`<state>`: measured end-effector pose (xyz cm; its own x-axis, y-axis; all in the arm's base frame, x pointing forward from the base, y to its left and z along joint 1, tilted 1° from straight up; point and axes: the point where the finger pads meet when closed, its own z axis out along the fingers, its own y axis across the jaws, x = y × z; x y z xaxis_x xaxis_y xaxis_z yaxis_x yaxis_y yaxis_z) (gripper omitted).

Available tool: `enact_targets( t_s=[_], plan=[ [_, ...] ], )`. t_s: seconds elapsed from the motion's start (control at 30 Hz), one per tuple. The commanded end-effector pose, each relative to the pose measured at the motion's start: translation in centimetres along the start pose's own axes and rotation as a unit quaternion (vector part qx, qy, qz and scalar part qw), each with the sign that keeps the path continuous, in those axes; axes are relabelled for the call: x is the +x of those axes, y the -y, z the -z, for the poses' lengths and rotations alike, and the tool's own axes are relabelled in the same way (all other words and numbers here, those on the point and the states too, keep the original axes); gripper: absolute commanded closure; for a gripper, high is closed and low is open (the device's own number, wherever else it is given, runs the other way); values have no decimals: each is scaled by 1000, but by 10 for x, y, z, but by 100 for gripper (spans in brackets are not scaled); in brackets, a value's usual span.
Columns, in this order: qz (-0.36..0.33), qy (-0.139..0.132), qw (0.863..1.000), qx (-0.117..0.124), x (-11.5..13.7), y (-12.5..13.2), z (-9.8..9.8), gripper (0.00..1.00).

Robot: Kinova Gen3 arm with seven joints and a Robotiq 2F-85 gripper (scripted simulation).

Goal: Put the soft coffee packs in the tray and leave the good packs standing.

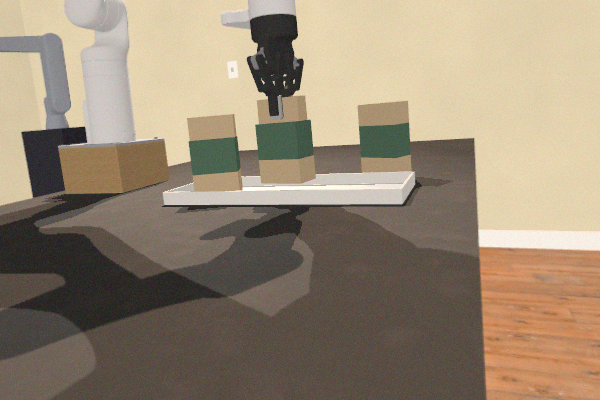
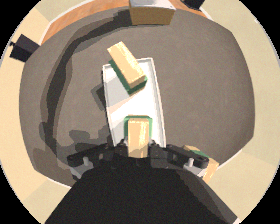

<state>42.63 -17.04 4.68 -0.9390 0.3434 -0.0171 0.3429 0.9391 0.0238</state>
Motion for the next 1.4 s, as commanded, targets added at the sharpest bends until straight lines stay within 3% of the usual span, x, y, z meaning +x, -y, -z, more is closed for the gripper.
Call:
enact_targets(
  t_s=[0.0, 0.3, 1.37],
  plan=[
    [-1, -3, 1000, 0, 1, 1, -7, 75],
    [-1, -3, 1000, 0, 1, 1, -17, 75],
    [-1, -3, 1000, 0, 1, 1, -17, 75]
  ],
)
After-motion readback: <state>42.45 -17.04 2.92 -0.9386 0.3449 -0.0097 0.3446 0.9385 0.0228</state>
